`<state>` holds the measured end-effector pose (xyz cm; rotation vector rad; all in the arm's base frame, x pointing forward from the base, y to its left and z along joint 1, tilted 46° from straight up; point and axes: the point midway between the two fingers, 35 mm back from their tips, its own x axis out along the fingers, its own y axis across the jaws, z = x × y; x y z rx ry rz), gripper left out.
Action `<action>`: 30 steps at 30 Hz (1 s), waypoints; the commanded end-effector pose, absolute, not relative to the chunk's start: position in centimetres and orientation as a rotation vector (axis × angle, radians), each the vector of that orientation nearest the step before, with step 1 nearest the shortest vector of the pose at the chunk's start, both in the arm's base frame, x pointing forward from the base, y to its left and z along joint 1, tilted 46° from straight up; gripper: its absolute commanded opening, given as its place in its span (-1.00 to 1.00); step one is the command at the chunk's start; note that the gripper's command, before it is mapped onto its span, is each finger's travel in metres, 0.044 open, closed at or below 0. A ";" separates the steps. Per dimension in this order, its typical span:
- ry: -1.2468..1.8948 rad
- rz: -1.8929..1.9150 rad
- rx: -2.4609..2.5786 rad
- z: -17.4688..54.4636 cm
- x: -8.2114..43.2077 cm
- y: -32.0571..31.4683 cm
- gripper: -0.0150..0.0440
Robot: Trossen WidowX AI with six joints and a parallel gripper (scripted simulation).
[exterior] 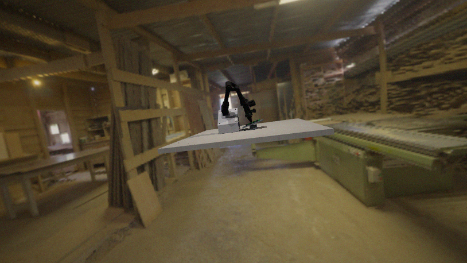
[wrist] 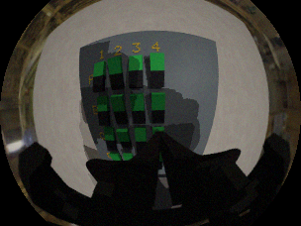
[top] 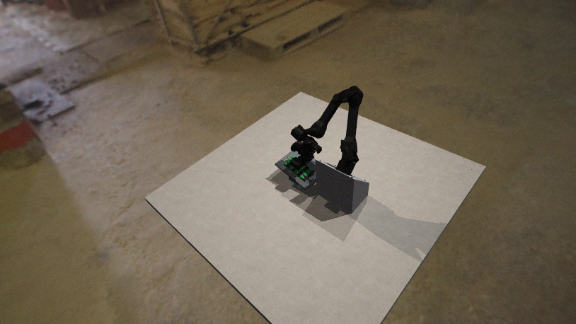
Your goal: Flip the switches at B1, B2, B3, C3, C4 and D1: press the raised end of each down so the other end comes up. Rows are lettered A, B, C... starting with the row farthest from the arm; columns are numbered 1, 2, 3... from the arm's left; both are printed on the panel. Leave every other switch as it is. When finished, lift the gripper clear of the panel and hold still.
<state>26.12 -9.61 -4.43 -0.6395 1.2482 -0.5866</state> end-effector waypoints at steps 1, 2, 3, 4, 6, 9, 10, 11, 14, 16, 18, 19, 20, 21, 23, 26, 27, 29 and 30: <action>1.251 -0.579 -0.643 -4.5 26.1 -9.6 -0.49; 1.251 -0.579 -0.643 -4.5 26.1 -9.6 -0.49; 1.251 -0.579 -0.643 -4.5 26.1 -9.6 -0.49; 1.251 -0.579 -0.643 -4.6 26.1 -9.6 -0.49; 1.247 -0.583 -0.639 -4.0 26.0 -9.0 -0.49; 1.236 -0.571 -0.641 -1.6 25.2 -6.2 -0.49; 1.231 -0.569 -0.644 -0.9 24.8 -5.5 -0.49; 1.229 -0.568 -0.645 -0.4 24.6 -5.1 -0.49; 1.228 -0.568 -0.646 -0.3 24.5 -5.0 -0.49; 1.228 -0.567 -0.645 -0.4 24.4 -4.9 -0.49; 1.230 -0.562 -0.642 -1.7 23.8 -3.8 -0.49; 1.232 -0.561 -0.640 -2.7 23.3 -3.1 -0.49; 1.232 -0.560 -0.639 -3.7 22.6 -2.4 -0.49; 1.232 -0.561 -0.640 -4.6 22.0 -1.8 -0.49; 1.229 -0.564 -0.643 -5.6 21.0 -1.1 -0.49; 1.229 -0.565 -0.643 -5.7 20.9 -1.1 -0.49; 1.231 -0.565 -0.643 -5.9 21.0 -1.2 -0.49; 1.242 -0.570 -0.640 -6.9 21.4 -2.3 -0.49; 1.248 -0.573 -0.640 -7.6 21.7 -3.0 -0.49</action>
